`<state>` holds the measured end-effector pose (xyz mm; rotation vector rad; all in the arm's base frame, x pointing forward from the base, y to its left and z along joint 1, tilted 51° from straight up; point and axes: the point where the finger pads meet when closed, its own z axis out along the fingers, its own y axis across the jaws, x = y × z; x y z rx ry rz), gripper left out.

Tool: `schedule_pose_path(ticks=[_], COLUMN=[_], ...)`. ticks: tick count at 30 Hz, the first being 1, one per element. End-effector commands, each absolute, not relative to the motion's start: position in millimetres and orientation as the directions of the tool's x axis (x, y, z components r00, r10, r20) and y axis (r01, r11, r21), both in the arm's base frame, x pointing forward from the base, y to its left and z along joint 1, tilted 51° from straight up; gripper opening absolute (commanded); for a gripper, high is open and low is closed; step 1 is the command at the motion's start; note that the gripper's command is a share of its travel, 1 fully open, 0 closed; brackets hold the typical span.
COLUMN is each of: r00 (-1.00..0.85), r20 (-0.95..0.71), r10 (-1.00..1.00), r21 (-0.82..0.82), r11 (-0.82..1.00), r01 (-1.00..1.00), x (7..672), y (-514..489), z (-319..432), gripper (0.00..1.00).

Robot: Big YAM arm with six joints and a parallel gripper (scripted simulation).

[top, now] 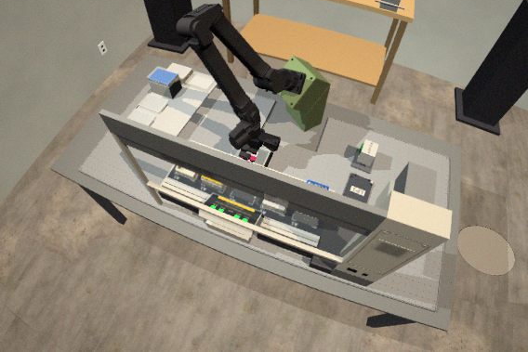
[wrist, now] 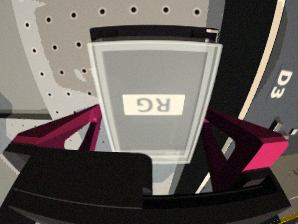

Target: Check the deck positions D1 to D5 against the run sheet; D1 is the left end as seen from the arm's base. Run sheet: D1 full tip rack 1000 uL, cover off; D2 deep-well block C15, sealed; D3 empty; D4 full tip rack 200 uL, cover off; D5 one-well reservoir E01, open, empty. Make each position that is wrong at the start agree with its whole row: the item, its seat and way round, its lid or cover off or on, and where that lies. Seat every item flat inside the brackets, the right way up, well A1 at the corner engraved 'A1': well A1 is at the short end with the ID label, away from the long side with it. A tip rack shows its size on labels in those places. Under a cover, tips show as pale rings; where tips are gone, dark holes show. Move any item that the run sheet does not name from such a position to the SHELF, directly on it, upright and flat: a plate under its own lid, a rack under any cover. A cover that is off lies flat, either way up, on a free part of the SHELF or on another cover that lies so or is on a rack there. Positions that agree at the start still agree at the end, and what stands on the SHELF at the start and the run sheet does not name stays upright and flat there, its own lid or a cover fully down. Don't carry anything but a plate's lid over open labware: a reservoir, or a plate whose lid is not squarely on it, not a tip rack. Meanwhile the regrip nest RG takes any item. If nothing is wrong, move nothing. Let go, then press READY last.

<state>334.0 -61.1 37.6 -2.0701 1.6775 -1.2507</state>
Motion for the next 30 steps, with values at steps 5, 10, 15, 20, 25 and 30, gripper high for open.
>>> schedule_pose_path(ticks=[5,10,15,20,25,30], r00=[0.003,0.013,0.004,0.008,0.007,0.007], r20=[0.486,0.488,0.478,0.476,0.476,0.476], r10=[-0.874,-0.873,-0.878,-0.879,-0.879,-0.879], r21=[-0.614,-0.609,-0.626,-0.618,-0.619,-0.619], r11=[-0.343,-0.351,-0.344,-0.341,-0.341,-0.341], r01=[-0.711,-0.711,-0.700,-0.709,-0.708,-0.708], x=[341.9,338.4,336.6,324.5,319.3,315.9], y=[-65.0,-60.4,-54.8,-52.2,-49.5,-47.9], z=[38.0,41.8,48.7,48.1,53.7,56.7], gripper=[1.00,1.00,1.00,1.00,1.00,1.00])
